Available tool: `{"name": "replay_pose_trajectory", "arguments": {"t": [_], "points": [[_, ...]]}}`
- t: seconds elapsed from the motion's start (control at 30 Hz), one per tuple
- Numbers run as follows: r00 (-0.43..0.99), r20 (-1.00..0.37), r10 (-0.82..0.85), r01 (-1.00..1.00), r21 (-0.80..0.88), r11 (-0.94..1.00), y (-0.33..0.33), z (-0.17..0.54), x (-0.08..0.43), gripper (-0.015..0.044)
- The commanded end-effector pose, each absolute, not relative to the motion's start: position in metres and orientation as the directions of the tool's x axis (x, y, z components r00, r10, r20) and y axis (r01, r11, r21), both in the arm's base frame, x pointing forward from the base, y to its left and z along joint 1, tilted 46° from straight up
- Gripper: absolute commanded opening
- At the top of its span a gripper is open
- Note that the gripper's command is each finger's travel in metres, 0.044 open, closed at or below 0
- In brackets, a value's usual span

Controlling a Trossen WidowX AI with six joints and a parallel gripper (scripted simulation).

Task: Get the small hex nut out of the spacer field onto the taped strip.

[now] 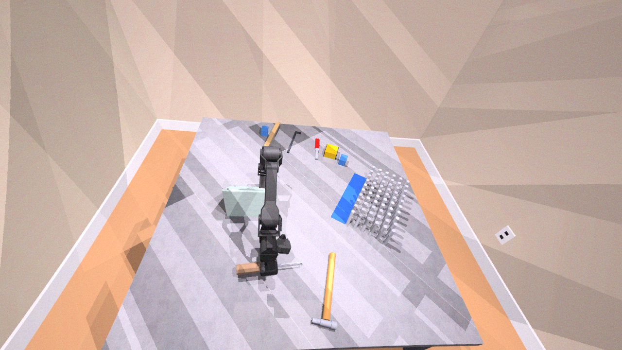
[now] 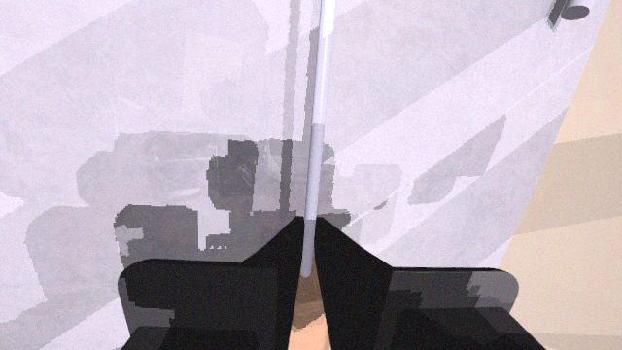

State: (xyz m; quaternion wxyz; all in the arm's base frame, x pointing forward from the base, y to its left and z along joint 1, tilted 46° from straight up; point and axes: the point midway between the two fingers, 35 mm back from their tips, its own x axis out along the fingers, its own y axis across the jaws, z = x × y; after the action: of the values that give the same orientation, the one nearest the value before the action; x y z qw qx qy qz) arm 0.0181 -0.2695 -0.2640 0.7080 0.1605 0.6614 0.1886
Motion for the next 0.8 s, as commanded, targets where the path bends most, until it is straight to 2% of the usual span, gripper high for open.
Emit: {"name": "replay_pose_trajectory", "arguments": {"t": [0.0, 0.5, 0.77], "points": [[0.054, -0.873, 0.485, -0.052, 0.482, 0.874, -0.2604, -0.27, 0.0186, 0.0], [0.055, -0.883, 0.466, -0.058, 0.463, 0.885, -0.2526, -0.2771, 0.019, 0.0], [0.055, -0.885, 0.463, -0.058, 0.46, 0.886, -0.2578, -0.2765, 0.0189, 0.021]]}}
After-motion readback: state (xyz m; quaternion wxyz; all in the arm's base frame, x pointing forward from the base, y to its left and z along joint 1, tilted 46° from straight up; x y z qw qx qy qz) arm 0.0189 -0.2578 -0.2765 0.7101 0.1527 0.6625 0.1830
